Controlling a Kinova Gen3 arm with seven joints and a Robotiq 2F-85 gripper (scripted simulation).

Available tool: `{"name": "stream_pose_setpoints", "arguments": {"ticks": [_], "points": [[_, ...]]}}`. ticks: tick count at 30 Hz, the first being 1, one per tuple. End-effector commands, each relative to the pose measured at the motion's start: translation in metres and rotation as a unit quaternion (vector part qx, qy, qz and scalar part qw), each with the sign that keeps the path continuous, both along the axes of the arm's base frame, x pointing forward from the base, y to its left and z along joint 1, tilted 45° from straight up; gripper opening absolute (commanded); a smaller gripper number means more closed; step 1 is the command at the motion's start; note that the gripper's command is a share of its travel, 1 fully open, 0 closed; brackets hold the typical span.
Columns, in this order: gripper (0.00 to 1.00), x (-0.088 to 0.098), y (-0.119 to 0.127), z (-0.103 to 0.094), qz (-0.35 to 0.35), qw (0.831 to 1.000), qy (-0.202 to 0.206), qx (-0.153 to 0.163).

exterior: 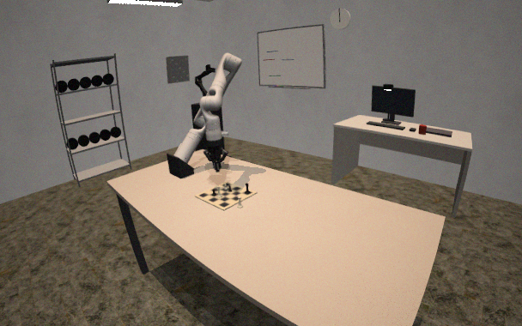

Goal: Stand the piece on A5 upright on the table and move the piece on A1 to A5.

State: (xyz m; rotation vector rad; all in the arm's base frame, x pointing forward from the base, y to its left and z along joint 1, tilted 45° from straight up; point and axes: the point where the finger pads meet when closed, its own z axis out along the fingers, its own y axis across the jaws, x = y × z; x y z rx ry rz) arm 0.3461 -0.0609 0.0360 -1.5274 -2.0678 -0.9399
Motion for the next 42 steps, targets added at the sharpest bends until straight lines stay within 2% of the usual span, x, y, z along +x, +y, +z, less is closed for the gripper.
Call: {"name": "stream_pose_setpoints", "arguments": {"ticks": [1, 7, 12, 33, 42], "points": [[0.00, 0.001, 0.004, 0.014, 0.027, 0.999, -0.034, -0.010], [0.00, -0.002, 0.024, 0.033, 0.107, 0.988, -0.111, -0.022], [0.00, -0.004, 0.031, 0.039, 0.136, 0.981, -0.138, -0.027], [0.00, -0.004, 0.032, 0.039, 0.140, 0.980, -0.142, -0.027], [0.00, -0.002, 0.049, 0.023, 0.141, 0.979, -0.145, -0.026]]}}
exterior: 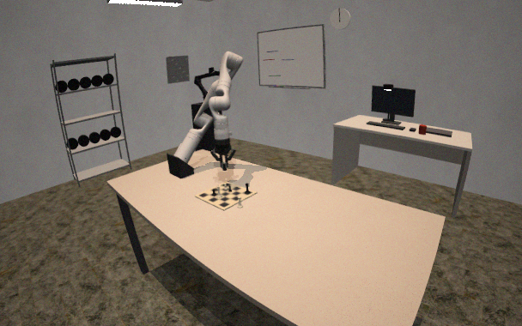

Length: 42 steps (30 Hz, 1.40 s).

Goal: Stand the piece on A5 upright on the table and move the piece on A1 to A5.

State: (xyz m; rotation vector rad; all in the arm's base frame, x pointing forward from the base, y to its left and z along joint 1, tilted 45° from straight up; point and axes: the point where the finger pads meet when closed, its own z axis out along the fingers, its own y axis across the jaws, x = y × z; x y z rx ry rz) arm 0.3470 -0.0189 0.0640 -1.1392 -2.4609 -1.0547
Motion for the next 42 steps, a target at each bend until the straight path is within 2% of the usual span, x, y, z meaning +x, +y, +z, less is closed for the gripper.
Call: {"name": "stream_pose_setpoints", "arguments": {"ticks": [1, 6, 8, 19, 42], "points": [[0.00, -0.002, 0.010, -0.008, 0.003, 1.000, 0.005, 0.004], [0.00, 0.000, 0.028, -0.025, 0.003, 1.000, 0.005, 0.004], [0.00, 0.000, 0.028, -0.025, 0.003, 1.000, 0.005, 0.004], [0.00, 0.003, 0.057, -0.052, 0.003, 1.000, 0.005, 0.004], [0.00, 0.004, 0.059, -0.055, 0.003, 1.000, 0.005, 0.004]]}}
